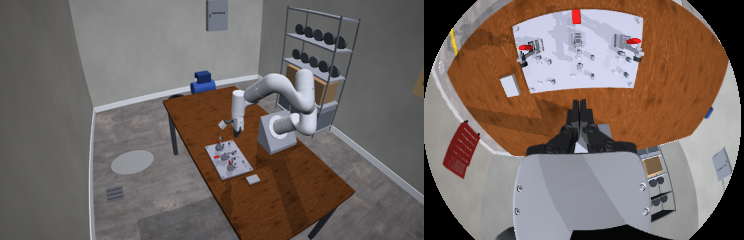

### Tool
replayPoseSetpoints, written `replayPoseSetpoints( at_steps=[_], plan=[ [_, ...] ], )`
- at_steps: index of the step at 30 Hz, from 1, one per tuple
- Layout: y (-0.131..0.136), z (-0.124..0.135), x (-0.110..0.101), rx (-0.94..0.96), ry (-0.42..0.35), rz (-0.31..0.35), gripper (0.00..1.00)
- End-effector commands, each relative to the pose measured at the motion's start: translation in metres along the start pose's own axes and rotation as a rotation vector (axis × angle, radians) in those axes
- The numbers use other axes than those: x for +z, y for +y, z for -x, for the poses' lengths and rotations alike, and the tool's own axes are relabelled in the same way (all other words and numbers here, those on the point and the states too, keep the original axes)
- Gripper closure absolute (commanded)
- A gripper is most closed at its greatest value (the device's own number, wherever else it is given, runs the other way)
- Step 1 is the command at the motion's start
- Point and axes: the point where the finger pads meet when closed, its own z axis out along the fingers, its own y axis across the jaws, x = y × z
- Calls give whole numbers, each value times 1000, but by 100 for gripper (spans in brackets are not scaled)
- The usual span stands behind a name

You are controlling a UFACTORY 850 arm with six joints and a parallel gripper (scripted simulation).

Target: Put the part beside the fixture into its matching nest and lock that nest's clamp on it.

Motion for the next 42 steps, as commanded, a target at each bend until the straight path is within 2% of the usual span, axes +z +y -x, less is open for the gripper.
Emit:
replayPoseSetpoints(
  at_steps=[1, 4, 5, 38, 39, 42],
  plan=[
    [0, -1, -1, -1, 1, 1, 100],
    [0, -1, -1, -1, 1, 1, 100],
    [0, -1, -1, -1, 1, 1, 0],
    [0, -1, -1, -1, 1, 1, 0],
    [0, -1, -1, -1, 1, 1, 53],
    [0, -1, -1, -1, 1, 1, 53]
  ],
)
